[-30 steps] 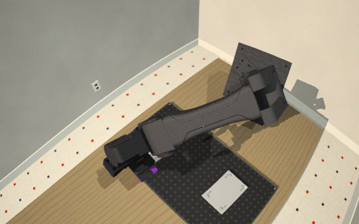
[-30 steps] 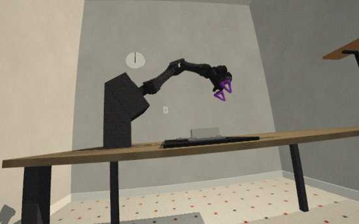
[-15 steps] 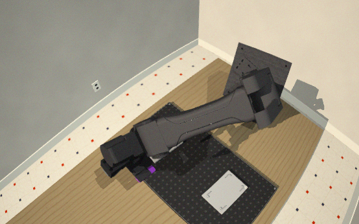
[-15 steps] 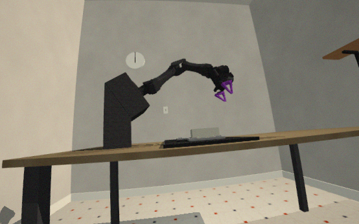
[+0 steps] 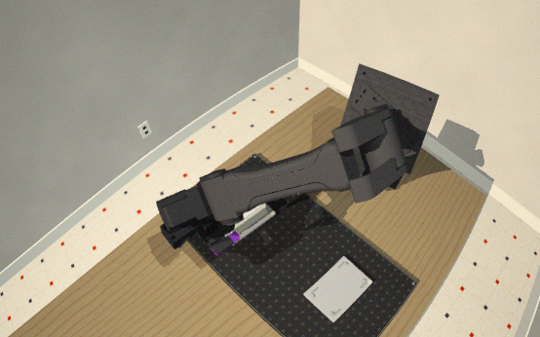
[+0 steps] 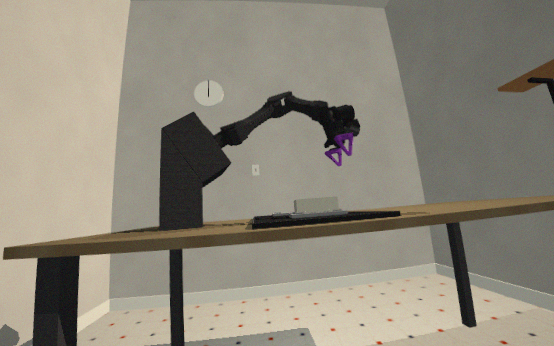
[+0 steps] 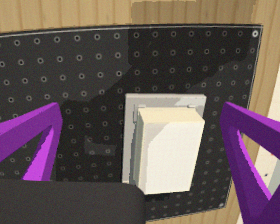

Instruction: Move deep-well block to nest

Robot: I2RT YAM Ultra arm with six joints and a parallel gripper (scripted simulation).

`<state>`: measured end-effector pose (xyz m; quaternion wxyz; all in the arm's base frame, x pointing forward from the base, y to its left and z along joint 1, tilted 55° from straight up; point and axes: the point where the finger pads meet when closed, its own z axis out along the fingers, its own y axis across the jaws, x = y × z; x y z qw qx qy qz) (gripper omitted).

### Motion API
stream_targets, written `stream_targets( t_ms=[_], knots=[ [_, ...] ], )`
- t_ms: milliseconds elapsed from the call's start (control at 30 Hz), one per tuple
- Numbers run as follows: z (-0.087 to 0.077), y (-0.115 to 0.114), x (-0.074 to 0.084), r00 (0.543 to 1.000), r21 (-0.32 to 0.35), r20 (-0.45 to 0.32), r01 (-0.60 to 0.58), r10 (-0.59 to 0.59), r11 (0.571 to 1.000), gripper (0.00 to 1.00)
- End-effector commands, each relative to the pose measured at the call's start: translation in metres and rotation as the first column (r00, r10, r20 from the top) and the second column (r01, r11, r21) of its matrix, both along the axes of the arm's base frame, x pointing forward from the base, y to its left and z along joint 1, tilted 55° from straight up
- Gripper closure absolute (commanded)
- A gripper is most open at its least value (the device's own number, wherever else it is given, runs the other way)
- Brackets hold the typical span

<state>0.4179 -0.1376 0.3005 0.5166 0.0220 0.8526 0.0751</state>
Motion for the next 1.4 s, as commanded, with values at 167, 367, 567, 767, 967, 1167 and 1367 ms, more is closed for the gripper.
stream_targets(
  t_ms=[167, 367, 567, 767, 967, 1167, 1367],
  knots=[
    [-0.029, -0.011, 0.002, 0.998, 0.029, -0.053, -0.043, 0.045, 0.999, 0.0],
    [-0.058, -0.016, 0.002, 0.998, 0.029, -0.053, -0.043, 0.045, 0.999, 0.0],
    [-0.078, -0.019, 0.001, 0.99, 0.083, -0.111, -0.081, 0.09, 0.993, 0.0],
    [-0.108, -0.022, -0.001, 0.99, 0.084, -0.112, -0.081, 0.09, 0.993, 0.0],
    [-0.138, -0.024, -0.006, 0.979, 0.148, -0.155, -0.112, 0.135, 0.983, 0.0],
    [-0.158, -0.025, -0.01, 0.979, 0.148, -0.155, -0.112, 0.135, 0.983, 0.0],
    [-0.172, -0.026, -0.013, 0.979, 0.148, -0.156, -0.112, 0.135, 0.983, 0.0]
  ],
)
